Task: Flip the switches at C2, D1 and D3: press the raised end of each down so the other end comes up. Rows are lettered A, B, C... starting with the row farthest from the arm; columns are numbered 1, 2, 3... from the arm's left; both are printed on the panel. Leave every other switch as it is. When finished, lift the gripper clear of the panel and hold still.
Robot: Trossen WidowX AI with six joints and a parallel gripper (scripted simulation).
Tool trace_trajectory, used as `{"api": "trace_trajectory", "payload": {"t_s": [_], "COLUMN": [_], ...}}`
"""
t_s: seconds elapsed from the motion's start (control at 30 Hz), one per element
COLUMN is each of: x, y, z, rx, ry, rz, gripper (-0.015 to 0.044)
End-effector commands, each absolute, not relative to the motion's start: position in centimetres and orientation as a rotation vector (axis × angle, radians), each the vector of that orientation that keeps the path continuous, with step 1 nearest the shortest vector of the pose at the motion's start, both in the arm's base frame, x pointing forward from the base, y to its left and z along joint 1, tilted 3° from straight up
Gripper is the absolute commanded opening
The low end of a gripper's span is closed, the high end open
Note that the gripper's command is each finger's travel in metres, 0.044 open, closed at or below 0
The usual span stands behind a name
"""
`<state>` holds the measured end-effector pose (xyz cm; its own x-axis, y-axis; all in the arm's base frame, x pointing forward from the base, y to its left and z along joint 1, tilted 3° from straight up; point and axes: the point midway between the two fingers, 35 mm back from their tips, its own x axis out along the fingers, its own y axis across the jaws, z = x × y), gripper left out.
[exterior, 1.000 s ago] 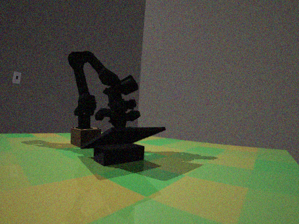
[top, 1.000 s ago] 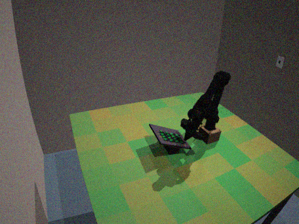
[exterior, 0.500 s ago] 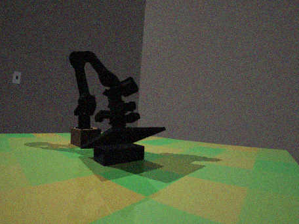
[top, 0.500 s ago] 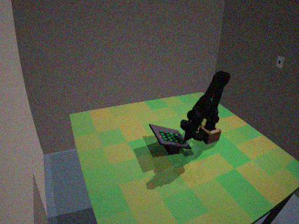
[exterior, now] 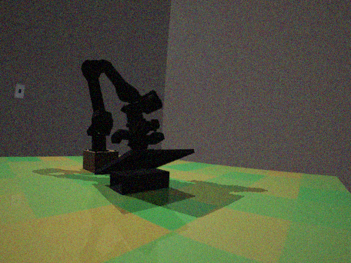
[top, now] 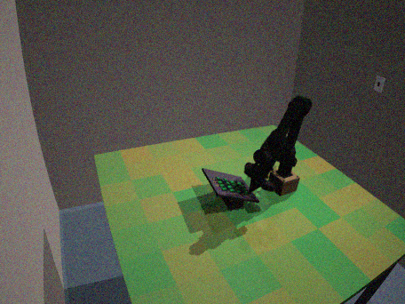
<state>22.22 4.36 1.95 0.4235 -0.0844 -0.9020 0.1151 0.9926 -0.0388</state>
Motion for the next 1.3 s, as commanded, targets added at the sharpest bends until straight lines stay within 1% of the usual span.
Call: {"api": "trace_trajectory", "payload": {"t_s": [0.0, 1.27], "x": [22.18, 22.36], "y": [4.41, 4.37], "z": [1.86, 1.44], "rx": [0.030, 0.030], "ry": [1.130, 1.130], "rz": [-0.120, -0.120], "gripper": [0.0000, 0.0000]}}
